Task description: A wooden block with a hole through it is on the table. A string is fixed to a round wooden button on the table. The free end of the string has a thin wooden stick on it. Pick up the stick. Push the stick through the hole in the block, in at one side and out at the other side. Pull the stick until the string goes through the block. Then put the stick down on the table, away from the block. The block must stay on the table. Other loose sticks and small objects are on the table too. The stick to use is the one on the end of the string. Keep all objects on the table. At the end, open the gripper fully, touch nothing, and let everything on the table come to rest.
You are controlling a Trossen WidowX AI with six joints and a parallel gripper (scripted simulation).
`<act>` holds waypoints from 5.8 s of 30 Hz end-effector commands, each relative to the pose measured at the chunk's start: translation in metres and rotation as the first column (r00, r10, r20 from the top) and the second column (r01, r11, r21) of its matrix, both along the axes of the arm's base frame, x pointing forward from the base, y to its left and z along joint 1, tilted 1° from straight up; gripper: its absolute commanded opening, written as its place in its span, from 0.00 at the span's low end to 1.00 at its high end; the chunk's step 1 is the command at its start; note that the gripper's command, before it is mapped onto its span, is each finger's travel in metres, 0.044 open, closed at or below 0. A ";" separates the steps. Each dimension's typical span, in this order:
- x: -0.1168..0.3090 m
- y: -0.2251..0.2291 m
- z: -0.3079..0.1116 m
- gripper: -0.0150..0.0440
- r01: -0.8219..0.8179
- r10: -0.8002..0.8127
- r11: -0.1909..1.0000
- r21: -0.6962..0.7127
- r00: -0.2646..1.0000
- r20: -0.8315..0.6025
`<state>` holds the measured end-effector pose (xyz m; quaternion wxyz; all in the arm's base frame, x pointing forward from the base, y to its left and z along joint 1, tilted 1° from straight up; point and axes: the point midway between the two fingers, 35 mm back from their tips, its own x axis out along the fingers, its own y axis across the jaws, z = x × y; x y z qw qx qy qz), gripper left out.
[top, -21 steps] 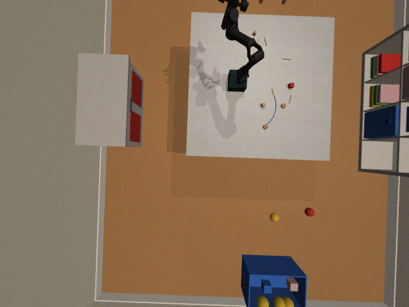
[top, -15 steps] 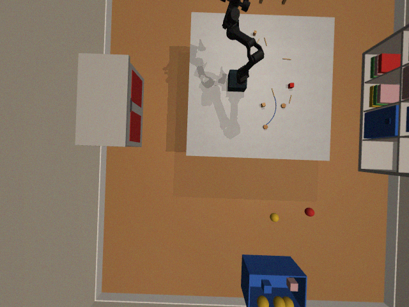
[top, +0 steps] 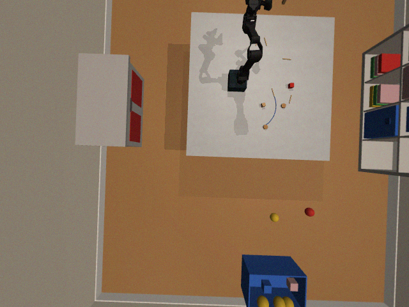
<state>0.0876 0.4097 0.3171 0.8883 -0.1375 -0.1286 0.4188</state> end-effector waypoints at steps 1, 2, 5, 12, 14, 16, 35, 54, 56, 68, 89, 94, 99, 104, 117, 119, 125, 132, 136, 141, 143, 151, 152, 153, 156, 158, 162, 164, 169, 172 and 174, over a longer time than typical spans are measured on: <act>0.054 -0.007 -0.025 1.00 0.107 -0.099 0.982 -0.154 0.993 0.058; 0.070 -0.011 -0.031 1.00 0.139 -0.126 0.971 -0.196 0.989 0.074; 0.116 -0.029 -0.051 1.00 0.228 -0.201 0.919 -0.321 0.973 0.117; 0.211 -0.095 -0.099 1.00 0.373 -0.335 0.720 -0.585 0.925 0.178; 0.234 -0.120 -0.113 1.00 0.391 -0.368 0.651 -0.651 0.912 0.181; 0.255 -0.148 -0.127 1.00 0.398 -0.399 0.579 -0.712 0.900 0.178; 0.279 -0.455 -0.246 1.00 -0.008 -0.727 0.167 -0.986 0.674 -0.129; 0.120 -0.597 -0.299 1.00 -0.347 -0.750 0.485 -0.802 0.306 -0.586; 0.120 -0.597 -0.299 1.00 -0.347 -0.750 0.485 -0.802 0.306 -0.586; 0.120 -0.598 -0.299 0.69 -0.346 -0.754 0.482 -0.805 0.304 -0.582; 0.120 -0.598 -0.299 0.25 -0.346 -0.754 0.482 -0.805 0.304 -0.582; 0.120 -0.598 -0.299 0.25 -0.346 -0.754 0.482 -0.805 0.304 -0.582; 0.120 -0.598 -0.299 0.25 -0.346 -0.754 0.482 -0.805 0.304 -0.582; 0.120 -0.598 -0.299 0.34 -0.346 -0.754 0.482 -0.805 0.304 -0.582; 0.120 -0.598 -0.299 0.48 -0.346 -0.754 0.482 -0.805 0.304 -0.582; 0.120 -0.598 -0.299 0.39 -0.346 -0.754 0.482 -0.805 0.304 -0.582; 0.120 -0.598 -0.299 0.25 -0.346 -0.754 0.482 -0.805 0.304 -0.582; 0.120 -0.598 -0.299 0.25 -0.346 -0.754 0.482 -0.805 0.304 -0.582; 0.129 -0.594 -0.298 0.34 -0.376 -0.734 0.456 -0.807 0.353 -0.579; 0.192 -0.557 -0.296 0.57 -0.545 -0.490 0.209 -0.812 0.661 -0.569; 0.213 -0.539 -0.296 0.65 -0.585 -0.351 0.099 -0.805 0.737 -0.578; 0.236 -0.514 -0.297 1.00 -0.603 -0.167 -0.043 -0.796 0.790 -0.590; 0.236 -0.514 -0.297 0.96 -0.603 -0.167 -0.043 -0.796 0.790 -0.590; 0.236 -0.514 -0.297 0.91 -0.603 -0.167 -0.043 -0.796 0.790 -0.590; 0.236 -0.514 -0.297 0.78 -0.603 -0.167 -0.043 -0.796 0.790 -0.590; 0.236 -0.514 -0.297 0.69 -0.603 -0.167 -0.043 -0.796 0.790 -0.590; 0.236 -0.514 -0.297 0.51 -0.603 -0.167 -0.043 -0.796 0.790 -0.590; 0.236 -0.514 -0.297 0.46 -0.603 -0.167 -0.043 -0.796 0.790 -0.590; 0.236 -0.514 -0.297 0.46 -0.603 -0.167 -0.043 -0.796 0.790 -0.590; 0.236 -0.514 -0.297 0.46 -0.603 -0.167 -0.043 -0.796 0.790 -0.590; 0.236 -0.514 -0.298 0.46 -0.603 -0.167 -0.043 -0.796 0.790 -0.590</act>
